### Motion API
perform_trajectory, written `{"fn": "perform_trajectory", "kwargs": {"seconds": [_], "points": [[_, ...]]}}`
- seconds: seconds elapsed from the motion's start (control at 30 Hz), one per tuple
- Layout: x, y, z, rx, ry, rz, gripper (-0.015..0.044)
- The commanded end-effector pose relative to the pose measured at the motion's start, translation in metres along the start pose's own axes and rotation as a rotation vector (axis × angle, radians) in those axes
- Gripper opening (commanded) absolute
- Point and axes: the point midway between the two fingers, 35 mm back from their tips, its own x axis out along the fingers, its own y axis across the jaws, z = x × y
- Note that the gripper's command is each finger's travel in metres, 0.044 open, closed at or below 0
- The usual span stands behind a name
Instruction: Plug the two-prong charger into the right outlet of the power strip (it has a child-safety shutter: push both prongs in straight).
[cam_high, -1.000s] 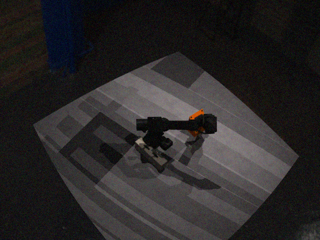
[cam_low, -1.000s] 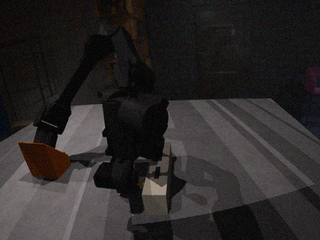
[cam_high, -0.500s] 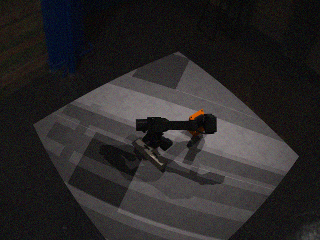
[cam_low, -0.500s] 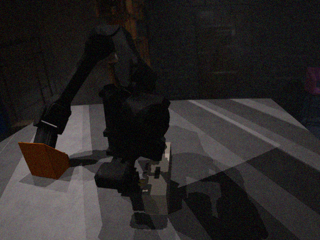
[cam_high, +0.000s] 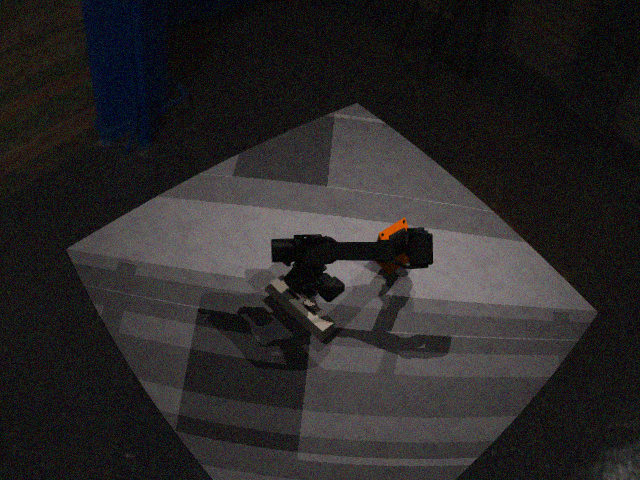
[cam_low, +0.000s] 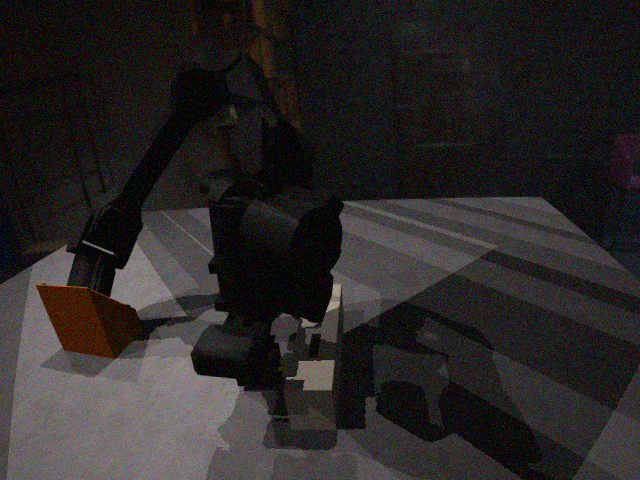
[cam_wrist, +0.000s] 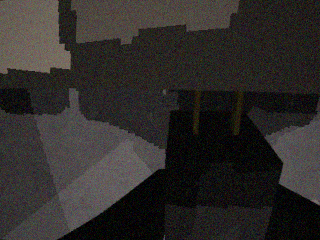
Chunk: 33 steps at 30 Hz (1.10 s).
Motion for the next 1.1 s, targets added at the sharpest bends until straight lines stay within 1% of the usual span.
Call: {"fn": "perform_trajectory", "kwargs": {"seconds": [0.0, 1.07], "points": [[-0.0008, 0.0003, 0.0018, 0.004, -0.004, 0.002, 0.0], [-0.001, 0.0004, 0.0056, 0.004, -0.004, 0.002, 0.0]]}}
